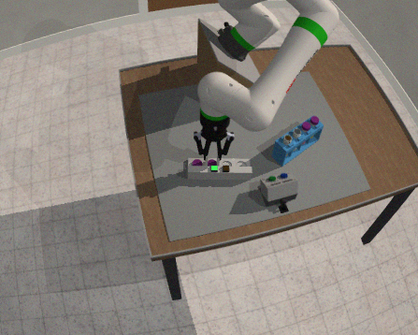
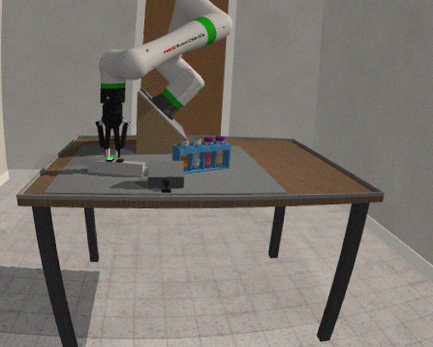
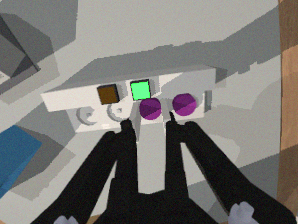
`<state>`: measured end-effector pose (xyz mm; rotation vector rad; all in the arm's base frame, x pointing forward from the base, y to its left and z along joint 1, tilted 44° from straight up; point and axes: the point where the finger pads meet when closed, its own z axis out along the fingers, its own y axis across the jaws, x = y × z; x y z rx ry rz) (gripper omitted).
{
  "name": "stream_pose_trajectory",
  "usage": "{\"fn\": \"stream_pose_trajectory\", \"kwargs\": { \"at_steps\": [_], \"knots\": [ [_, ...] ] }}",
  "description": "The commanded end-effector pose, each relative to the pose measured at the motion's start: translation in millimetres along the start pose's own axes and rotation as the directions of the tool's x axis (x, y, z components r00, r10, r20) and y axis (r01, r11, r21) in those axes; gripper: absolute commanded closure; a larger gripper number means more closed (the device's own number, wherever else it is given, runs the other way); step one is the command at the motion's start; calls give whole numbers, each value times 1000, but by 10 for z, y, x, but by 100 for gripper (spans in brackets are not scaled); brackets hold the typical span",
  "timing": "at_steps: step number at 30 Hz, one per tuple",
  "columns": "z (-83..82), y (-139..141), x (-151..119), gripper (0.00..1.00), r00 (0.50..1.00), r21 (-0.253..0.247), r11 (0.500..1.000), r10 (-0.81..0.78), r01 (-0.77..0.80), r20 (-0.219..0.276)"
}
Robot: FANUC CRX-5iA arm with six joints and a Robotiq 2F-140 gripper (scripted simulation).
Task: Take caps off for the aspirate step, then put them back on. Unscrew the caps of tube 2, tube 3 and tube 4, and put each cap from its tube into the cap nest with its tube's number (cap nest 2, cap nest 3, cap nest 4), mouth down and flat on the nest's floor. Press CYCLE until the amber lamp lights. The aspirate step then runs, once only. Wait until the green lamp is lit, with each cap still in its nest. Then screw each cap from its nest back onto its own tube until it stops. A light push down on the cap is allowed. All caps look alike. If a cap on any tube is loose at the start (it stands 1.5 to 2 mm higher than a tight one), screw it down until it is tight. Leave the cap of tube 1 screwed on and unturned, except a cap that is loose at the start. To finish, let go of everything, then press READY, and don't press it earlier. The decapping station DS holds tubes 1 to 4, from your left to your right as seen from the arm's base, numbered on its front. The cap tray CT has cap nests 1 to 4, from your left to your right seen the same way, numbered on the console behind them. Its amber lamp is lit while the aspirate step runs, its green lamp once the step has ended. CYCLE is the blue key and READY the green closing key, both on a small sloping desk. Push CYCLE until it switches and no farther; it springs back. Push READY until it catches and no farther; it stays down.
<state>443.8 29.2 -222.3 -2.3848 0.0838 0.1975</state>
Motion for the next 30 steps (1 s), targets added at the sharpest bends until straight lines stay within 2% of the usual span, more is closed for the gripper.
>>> {"fn": "stream_pose_trajectory", "kwargs": {
  "at_steps": [1, 12, 26, 28, 30],
  "knots": [
    [-1, 1, 0, 100, 1000, 0, 1000, 0, 0, 0],
    [-1, 1, 0, 100, 1000, 0, 1000, 0, 0, 0],
    [-701, 1, 0, 100, 1000, 0, 1000, 0, 0, 0],
    [-701, 1, 0, 100, 1000, 0, 1000, 0, 0, 0],
    [-801, 1, 0, 100, 1000, 0, 1000, 0, 0, 0]
  ]
}}
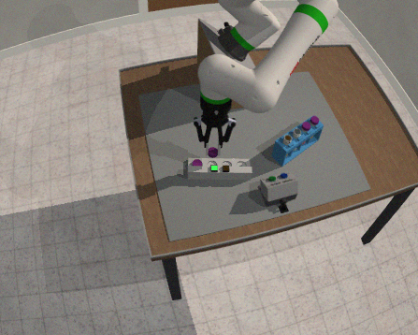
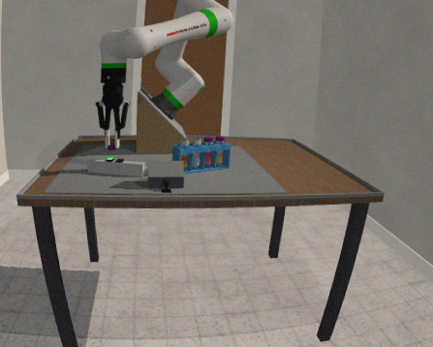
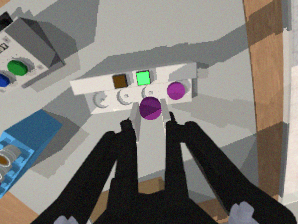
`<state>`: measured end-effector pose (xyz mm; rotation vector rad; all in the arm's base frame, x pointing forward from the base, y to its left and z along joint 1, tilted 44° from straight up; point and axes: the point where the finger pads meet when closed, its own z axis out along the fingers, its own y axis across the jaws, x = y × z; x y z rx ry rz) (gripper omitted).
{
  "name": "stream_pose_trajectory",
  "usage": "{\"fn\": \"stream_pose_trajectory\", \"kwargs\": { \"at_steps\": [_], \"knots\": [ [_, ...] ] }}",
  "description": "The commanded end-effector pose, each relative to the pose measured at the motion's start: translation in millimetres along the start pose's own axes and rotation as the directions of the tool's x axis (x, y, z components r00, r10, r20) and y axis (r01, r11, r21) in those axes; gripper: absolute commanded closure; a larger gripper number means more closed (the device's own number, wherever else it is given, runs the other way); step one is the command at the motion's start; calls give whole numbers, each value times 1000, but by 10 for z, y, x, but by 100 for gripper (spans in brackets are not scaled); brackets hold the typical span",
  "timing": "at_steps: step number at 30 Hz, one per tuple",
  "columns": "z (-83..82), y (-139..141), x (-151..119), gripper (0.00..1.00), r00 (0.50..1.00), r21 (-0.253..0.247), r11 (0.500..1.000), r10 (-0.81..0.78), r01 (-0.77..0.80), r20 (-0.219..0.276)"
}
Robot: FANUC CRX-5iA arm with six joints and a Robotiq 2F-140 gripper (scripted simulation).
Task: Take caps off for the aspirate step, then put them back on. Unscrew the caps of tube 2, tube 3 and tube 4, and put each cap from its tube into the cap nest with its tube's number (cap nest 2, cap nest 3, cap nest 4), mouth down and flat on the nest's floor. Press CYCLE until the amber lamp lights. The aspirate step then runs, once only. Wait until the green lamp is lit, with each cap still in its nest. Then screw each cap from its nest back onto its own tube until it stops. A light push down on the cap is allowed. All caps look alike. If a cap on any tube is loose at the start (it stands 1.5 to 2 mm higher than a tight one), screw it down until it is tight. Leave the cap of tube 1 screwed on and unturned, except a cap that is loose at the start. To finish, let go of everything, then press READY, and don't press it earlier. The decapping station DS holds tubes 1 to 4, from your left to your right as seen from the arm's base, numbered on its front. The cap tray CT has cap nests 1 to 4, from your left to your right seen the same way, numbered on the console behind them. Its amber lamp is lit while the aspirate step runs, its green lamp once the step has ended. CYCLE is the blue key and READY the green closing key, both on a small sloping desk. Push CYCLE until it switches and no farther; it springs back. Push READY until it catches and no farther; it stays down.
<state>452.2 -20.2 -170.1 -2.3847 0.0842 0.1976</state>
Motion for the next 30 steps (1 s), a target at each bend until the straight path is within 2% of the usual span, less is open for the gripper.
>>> {"fn": "stream_pose_trajectory", "kwargs": {
  "at_steps": [1, 12, 15, 18, 22, 23, 24, 25, 30],
  "knots": [
    [-127, 1, 2, 100, 1000, 0, 1000, 0, 0, 0],
    [-672, 1, 2, 100, 1000, 0, 1000, 0, 0, 0],
    [-672, 1, 2, 100, 1000, 0, 1000, 0, 0, 0],
    [-672, -242, -60, 100, 969, 0, 969, 247, -247, 0],
    [-672, -322, -81, 100, 945, 0, 945, 327, -327, 0],
    [-672, -403, -101, 100, 914, 0, 914, 405, -405, 0],
    [-672, -403, -101, 100, 914, 0, 914, 405, -405, 0],
    [-672, -484, -122, 100, 878, 0, 878, 479, -479, 0],
    [-672, -807, -204, 100, 865, 0, 865, 501, -501, 0]
  ]
}}
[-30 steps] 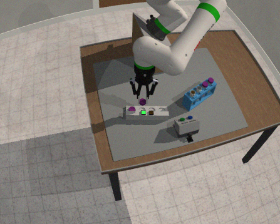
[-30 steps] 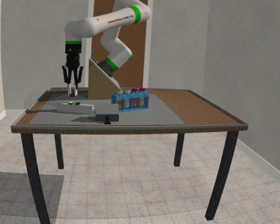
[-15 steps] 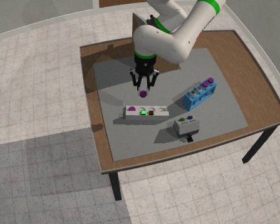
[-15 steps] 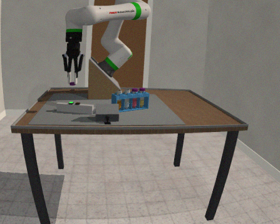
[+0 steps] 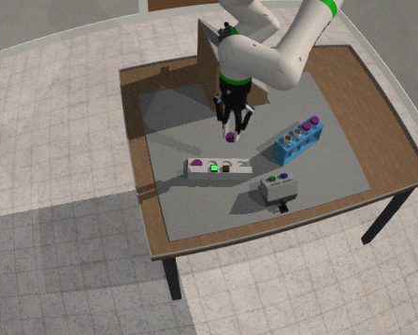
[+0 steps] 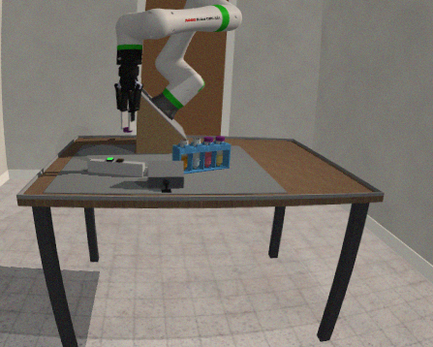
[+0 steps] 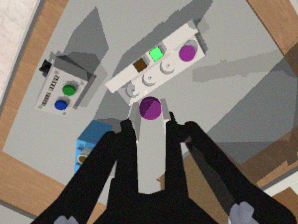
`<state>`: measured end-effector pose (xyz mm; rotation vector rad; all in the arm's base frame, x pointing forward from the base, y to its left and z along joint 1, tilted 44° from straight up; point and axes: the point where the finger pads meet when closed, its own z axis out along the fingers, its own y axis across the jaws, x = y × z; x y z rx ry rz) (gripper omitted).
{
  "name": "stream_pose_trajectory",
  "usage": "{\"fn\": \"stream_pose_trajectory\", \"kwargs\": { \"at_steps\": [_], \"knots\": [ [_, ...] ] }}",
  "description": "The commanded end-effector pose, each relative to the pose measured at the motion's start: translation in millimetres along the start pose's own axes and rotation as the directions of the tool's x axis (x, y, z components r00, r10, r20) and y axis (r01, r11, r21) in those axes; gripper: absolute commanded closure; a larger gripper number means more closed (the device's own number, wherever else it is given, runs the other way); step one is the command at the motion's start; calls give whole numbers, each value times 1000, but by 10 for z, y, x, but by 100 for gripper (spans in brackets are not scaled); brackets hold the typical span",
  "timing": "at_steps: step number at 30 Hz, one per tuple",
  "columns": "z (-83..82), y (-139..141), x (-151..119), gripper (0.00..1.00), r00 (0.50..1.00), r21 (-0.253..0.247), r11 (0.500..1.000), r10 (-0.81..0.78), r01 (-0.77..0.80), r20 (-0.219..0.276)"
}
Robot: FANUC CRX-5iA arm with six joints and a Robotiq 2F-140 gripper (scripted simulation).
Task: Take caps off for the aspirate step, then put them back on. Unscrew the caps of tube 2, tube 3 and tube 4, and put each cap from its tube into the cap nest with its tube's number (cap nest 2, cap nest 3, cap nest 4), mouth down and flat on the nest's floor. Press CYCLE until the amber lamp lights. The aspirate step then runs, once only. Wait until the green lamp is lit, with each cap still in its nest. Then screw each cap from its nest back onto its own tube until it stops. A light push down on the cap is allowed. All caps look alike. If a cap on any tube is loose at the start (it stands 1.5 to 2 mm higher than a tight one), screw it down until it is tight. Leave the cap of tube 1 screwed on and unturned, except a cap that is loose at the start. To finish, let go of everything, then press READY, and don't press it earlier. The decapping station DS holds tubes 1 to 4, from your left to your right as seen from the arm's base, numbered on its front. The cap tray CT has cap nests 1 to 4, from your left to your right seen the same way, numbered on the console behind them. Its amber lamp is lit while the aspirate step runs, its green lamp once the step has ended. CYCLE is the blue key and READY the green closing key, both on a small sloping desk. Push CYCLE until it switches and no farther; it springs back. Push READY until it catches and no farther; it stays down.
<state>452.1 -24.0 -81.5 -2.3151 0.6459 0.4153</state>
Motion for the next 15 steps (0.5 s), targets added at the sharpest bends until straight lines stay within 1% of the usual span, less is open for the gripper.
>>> {"fn": "stream_pose_trajectory", "kwargs": {
  "at_steps": [1, 2, 15],
  "knots": [
    [-3, -188, -158, 100, 999, -15, 998, 54, -54, -5],
    [-3, -188, -158, 100, 999, -15, 998, 54, -54, -5],
    [12, -1002, -873, 100, 999, -15, 998, 54, -54, -5]
  ]
}}
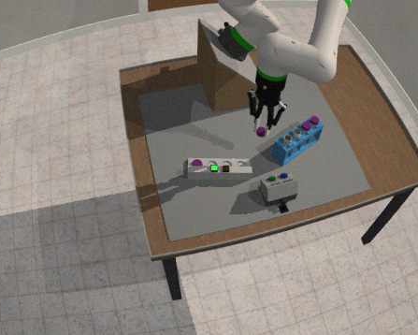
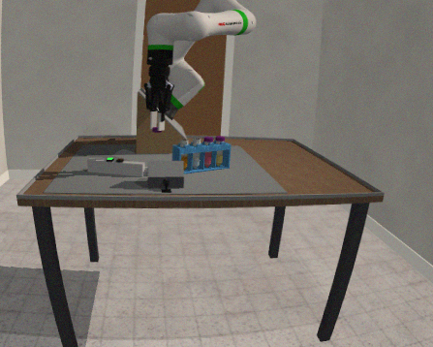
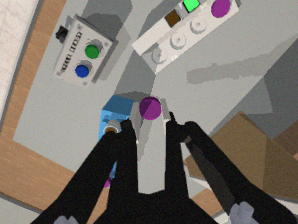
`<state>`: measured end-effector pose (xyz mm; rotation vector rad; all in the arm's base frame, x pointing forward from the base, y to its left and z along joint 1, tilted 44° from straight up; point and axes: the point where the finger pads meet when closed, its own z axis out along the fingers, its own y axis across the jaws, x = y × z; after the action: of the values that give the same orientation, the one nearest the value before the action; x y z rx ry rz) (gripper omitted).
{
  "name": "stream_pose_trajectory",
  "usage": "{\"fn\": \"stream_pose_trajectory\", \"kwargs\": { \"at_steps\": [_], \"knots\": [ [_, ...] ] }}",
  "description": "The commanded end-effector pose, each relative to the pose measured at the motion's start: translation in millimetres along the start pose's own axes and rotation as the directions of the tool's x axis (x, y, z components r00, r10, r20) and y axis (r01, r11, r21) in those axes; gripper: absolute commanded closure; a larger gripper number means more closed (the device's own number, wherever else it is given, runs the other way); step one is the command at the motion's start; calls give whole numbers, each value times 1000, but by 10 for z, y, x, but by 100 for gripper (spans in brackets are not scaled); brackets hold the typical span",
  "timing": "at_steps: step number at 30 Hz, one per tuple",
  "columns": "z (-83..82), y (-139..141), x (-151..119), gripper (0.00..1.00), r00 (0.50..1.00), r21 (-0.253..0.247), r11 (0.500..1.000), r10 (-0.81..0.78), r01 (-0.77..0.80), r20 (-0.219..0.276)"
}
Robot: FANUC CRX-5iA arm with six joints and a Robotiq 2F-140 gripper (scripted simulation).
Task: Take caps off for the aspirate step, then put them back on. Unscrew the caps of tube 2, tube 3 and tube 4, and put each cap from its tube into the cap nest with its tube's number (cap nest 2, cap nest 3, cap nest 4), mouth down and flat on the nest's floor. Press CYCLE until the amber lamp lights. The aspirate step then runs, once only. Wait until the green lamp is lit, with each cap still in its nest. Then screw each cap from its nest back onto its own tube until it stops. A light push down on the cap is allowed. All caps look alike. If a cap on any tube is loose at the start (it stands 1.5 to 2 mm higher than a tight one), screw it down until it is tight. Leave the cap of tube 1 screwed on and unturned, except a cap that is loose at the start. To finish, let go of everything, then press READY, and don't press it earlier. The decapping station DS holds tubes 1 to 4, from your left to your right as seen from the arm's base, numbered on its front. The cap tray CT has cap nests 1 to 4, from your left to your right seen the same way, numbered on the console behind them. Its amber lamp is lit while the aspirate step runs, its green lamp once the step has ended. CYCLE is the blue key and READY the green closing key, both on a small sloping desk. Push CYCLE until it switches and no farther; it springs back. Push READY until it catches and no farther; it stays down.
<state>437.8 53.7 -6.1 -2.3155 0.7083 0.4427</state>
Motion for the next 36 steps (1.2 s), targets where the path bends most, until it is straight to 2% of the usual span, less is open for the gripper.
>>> {"fn": "stream_pose_trajectory", "kwargs": {
  "at_steps": [1, 4, 17, 24, 32, 36],
  "knots": [
    [-8, -234, -220, 100, 1000, -1, 1000, 1, -1, -3],
    [-7, -293, -278, 100, 1000, -1, 1000, 1, -1, -3],
    [-5, -1062, -1027, 100, 1000, -1, 1000, 1, -1, -3],
    [-5, -1062, -1027, 100, 1000, -1, 1000, 1, -1, -3],
    [235, -1061, -1027, 100, 1000, -1, 1000, 1, -1, -3],
    [247, -1061, -1027, 100, 1000, -1, 1000, 1, -1, -3]
  ]
}}
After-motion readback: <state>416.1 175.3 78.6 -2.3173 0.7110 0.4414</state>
